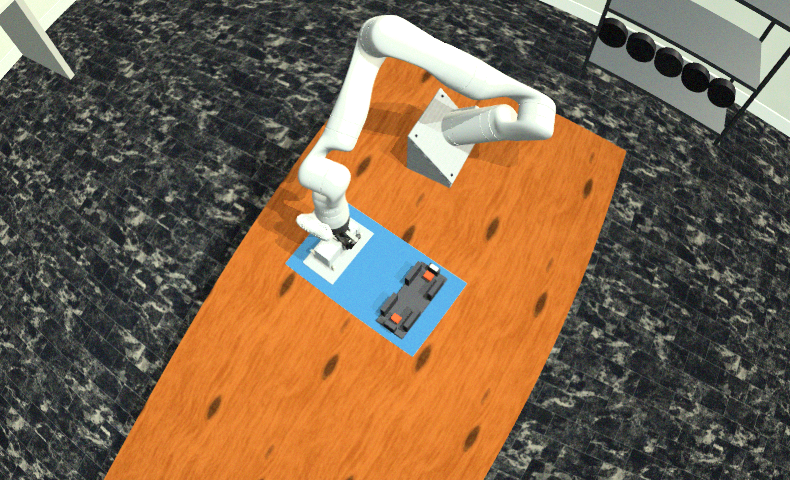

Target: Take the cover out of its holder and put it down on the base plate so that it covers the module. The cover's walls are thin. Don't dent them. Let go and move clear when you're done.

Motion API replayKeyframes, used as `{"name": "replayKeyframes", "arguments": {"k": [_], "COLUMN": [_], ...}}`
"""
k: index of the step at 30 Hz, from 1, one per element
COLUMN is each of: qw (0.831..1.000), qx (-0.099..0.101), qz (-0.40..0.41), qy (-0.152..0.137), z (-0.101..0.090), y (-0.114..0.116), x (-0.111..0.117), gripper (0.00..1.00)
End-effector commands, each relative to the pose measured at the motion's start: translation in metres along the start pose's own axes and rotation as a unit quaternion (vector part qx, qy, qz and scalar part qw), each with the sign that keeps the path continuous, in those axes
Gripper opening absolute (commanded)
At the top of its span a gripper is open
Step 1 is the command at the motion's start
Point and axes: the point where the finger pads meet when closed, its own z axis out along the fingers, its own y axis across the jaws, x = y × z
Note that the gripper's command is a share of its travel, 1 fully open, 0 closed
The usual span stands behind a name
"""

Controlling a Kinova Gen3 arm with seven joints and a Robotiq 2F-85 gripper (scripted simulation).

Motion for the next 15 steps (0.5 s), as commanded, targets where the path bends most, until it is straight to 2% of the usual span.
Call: {"name": "replayKeyframes", "arguments": {"k": [1,15], "qw": [1.0,1.0], "qx": [0.0,0.0], "qz": [0.0,0.0], "qy": [0.0,0.001], "z": [0.0015,0.0045], "y": [0.0001,0.0003], "x": [0.0001,0.0005], "gripper": [0.0,0.0]}}
